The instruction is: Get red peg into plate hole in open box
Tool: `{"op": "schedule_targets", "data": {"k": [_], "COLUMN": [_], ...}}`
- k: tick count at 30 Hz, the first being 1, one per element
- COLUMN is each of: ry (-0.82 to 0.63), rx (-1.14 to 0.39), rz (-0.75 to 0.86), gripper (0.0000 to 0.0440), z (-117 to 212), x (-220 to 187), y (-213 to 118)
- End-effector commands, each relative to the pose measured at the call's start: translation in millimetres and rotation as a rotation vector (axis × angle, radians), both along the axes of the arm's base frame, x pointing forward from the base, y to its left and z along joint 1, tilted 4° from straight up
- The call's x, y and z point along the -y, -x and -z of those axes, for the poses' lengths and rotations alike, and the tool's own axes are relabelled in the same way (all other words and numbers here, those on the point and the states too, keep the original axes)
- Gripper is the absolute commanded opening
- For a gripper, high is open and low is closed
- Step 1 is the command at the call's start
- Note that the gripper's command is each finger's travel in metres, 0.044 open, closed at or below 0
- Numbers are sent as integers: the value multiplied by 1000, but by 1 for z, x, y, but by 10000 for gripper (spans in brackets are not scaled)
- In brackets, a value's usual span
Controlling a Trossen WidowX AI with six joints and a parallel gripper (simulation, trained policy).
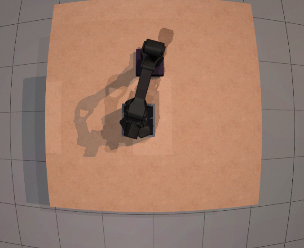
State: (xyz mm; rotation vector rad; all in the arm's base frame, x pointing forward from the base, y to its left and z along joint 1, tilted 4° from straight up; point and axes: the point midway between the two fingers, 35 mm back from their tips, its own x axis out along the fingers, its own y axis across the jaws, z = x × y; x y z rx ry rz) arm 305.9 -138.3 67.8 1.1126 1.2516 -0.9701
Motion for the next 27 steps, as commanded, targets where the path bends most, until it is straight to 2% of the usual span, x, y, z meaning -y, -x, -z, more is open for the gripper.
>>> {"op": "schedule_targets", "data": {"k": [1, 14, 27], "ry": [-19, -119, -158], "rx": [30, 179, 348], "rz": [-3, 12, -27], "gripper": [148, 200, 229], "z": [-9, -56, -112], "x": [2, 10, 22], "y": [-5, -21, -34]}}
